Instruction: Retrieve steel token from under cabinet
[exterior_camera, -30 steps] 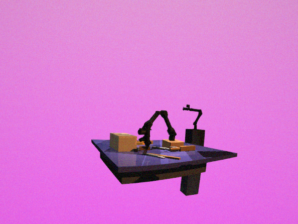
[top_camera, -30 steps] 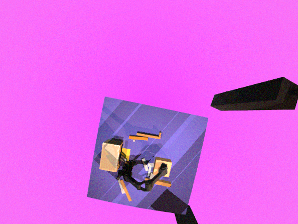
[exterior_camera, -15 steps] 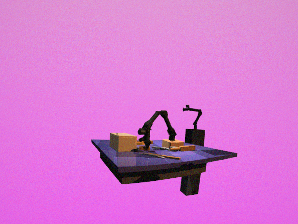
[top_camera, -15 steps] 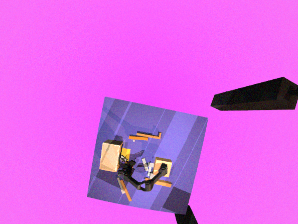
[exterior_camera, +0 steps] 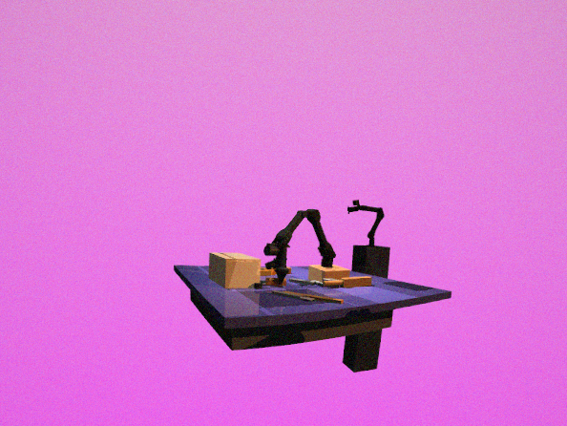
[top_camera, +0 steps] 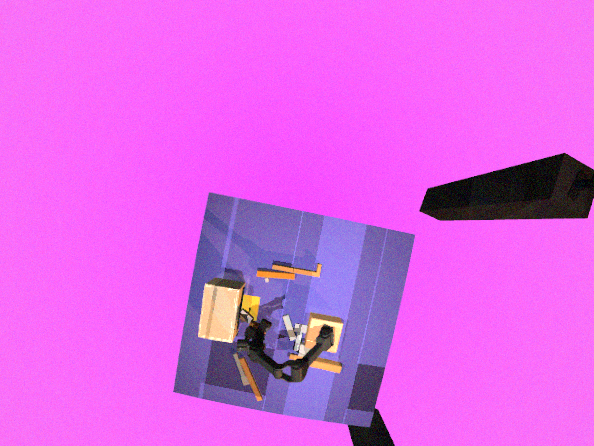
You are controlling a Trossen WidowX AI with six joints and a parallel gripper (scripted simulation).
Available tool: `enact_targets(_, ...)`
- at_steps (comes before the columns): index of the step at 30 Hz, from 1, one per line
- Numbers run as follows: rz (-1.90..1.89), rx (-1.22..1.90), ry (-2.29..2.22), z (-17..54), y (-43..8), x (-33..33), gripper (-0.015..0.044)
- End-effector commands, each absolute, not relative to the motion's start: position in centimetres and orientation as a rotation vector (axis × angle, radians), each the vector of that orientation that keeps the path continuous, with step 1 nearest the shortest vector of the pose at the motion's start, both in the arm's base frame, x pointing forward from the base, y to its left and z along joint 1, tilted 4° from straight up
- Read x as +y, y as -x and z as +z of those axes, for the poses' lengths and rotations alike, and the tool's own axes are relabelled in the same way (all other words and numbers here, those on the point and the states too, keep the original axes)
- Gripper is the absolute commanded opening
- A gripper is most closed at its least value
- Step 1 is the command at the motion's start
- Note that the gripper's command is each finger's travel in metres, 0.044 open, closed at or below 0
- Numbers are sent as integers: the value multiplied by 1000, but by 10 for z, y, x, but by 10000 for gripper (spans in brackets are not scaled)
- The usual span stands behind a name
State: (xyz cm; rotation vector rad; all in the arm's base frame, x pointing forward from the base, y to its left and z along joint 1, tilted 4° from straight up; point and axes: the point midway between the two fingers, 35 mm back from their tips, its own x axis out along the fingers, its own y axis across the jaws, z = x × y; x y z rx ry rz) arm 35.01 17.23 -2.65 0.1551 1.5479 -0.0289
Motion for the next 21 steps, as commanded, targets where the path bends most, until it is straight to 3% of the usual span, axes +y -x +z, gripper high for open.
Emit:
enact_targets(1,-31,1550,-150,-28,-343,174,0)
enact_targets(21,-31,1552,-150,-28,-320,177,0)
